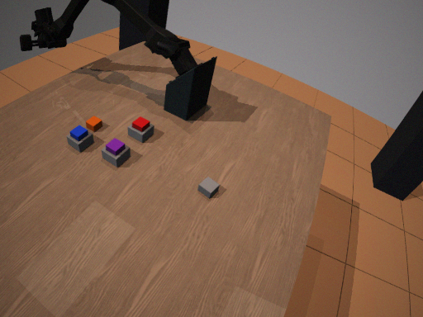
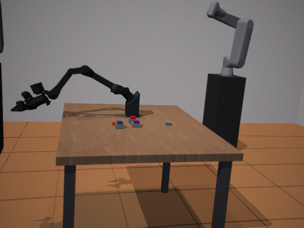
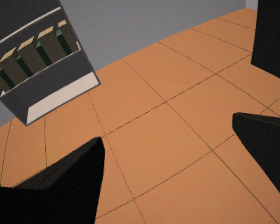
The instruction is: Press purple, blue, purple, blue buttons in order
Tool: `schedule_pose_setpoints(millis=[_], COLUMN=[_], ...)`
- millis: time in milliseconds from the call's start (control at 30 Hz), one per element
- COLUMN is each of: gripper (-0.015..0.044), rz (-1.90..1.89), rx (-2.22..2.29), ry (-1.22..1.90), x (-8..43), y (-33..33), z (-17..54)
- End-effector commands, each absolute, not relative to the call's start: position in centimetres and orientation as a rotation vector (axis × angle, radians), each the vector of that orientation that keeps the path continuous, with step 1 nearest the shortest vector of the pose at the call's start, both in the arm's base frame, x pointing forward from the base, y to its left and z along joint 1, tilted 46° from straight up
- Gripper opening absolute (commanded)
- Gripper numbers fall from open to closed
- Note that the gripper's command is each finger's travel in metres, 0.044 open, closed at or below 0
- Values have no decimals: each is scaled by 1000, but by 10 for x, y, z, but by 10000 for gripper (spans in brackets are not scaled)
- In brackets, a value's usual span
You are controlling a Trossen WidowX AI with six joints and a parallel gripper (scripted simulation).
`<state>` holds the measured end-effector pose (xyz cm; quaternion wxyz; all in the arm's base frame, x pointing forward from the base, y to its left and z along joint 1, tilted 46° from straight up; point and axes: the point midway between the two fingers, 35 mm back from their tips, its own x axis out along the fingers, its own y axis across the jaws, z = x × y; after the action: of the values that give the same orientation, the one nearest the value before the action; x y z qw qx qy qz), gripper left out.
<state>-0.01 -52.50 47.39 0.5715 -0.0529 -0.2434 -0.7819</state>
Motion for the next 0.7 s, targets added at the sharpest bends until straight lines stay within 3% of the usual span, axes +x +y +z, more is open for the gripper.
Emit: schedule_pose_setpoints(millis=[0,267,367,667], gripper=[400,400,400,400], rz=[-1726,-1520,-1463,-1316], rx=[-52,90,144,248], ry=[-486,-469,-250,128], x=[60,168,222,319], y=[-520,-470,-463,-411], z=[460,460,410,306])
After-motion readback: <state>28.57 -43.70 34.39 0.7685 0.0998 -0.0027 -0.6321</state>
